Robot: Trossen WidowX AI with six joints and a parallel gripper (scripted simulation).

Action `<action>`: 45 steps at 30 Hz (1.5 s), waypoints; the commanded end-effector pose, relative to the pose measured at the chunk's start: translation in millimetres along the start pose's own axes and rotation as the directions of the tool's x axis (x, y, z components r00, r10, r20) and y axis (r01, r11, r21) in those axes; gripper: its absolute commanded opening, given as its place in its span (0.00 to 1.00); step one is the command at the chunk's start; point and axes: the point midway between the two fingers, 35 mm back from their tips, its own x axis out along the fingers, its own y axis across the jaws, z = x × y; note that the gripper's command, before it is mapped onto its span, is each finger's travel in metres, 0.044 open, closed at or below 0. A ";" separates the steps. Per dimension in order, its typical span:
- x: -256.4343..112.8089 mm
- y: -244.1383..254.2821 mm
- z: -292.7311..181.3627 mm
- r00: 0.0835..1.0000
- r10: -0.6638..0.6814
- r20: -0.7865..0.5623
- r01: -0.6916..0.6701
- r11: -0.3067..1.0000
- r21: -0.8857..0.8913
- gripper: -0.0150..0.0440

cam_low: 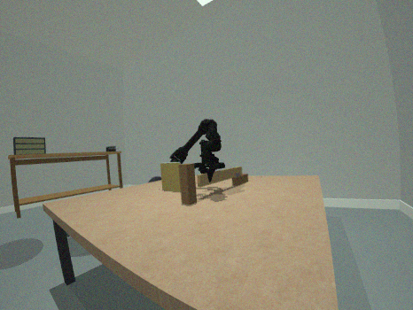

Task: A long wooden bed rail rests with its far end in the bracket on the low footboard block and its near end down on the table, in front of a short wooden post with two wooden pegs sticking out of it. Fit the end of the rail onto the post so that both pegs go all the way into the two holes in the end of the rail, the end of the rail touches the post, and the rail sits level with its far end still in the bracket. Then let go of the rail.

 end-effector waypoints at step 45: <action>-2.7 -4.8 -15.4 1.000 -0.011 -0.003 0.011 1.000 -0.005 0.25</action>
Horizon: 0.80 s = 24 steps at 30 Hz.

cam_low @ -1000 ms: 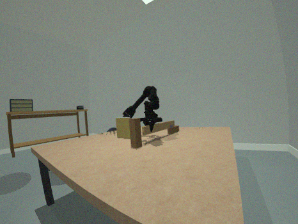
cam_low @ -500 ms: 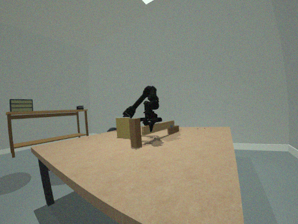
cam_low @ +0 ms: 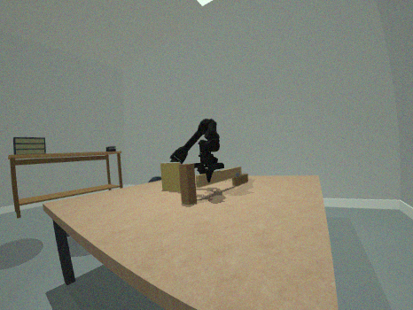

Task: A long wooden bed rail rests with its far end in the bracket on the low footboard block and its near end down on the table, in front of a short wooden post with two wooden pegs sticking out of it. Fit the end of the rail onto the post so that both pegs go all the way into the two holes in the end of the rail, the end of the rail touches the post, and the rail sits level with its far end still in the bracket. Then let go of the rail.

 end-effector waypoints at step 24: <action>-3.3 -2.2 -10.1 1.000 -0.010 -0.003 0.010 1.000 -0.002 0.25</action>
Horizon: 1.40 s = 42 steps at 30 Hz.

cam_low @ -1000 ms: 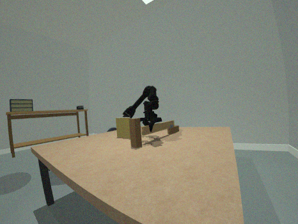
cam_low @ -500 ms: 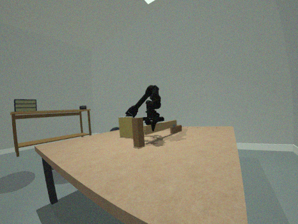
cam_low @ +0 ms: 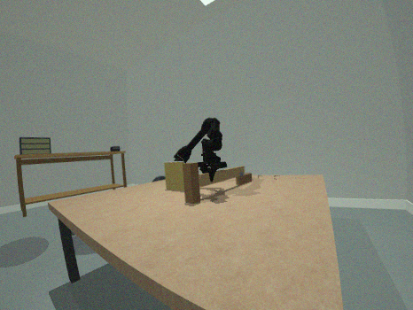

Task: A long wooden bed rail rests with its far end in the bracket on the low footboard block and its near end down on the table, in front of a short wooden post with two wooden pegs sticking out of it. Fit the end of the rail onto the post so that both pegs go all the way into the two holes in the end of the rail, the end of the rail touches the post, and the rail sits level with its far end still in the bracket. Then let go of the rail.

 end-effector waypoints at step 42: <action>-3.1 -2.8 -15.6 1.000 -0.010 -0.003 0.010 1.000 -0.003 0.25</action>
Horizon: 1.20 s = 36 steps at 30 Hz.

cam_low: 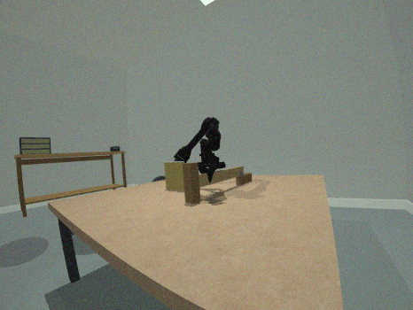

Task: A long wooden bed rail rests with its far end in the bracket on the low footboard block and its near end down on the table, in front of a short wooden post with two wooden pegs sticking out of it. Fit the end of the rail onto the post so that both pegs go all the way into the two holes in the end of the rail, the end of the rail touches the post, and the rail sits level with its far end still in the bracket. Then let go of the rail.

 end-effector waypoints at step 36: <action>-3.2 -2.7 -13.6 1.000 -0.010 -0.004 0.010 1.000 -0.003 0.25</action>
